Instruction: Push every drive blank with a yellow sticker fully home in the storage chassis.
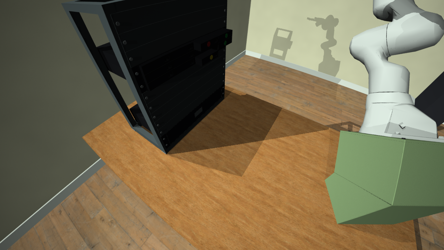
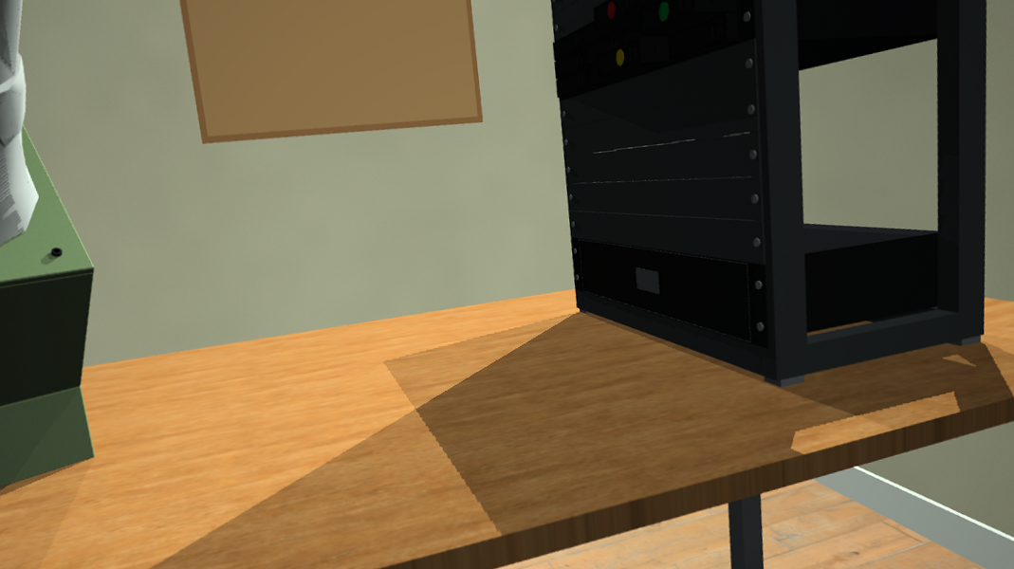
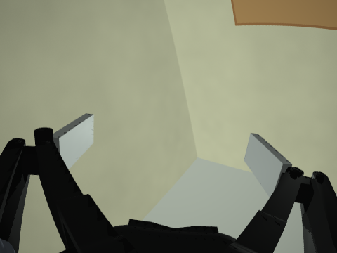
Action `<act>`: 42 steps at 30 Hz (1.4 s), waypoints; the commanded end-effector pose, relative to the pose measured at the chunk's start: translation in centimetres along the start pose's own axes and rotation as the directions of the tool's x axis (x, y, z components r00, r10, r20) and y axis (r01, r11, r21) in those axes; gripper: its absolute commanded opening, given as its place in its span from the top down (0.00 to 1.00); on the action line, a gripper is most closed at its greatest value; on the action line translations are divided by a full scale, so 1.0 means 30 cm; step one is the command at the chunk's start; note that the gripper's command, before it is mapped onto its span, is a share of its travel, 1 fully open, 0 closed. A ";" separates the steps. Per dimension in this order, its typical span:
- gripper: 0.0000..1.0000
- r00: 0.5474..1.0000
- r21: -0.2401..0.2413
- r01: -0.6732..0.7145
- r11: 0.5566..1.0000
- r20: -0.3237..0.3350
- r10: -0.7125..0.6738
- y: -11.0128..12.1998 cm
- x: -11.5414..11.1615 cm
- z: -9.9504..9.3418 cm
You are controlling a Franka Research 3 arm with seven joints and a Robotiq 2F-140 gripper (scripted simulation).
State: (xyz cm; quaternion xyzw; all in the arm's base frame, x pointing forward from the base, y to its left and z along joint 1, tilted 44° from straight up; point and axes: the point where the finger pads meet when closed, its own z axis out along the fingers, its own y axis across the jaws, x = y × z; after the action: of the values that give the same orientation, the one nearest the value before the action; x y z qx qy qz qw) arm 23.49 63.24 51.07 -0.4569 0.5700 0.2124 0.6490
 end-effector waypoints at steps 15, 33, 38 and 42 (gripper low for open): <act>0.00 0.967 0.168 0.251 0.953 -0.012 -0.253 -0.075 0.048 -0.067; 0.00 0.889 0.293 0.454 0.841 -0.091 -0.448 -0.144 0.199 -0.120; 0.00 0.846 0.327 0.529 0.783 -0.138 -0.514 -0.177 0.272 -0.138; 0.00 0.814 0.344 0.578 0.740 -0.173 -0.555 -0.201 0.325 -0.151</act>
State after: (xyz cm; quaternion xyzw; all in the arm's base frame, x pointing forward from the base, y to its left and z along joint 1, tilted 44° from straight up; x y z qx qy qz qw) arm 27.87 55.42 44.29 -0.4808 0.4832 -0.0660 0.7287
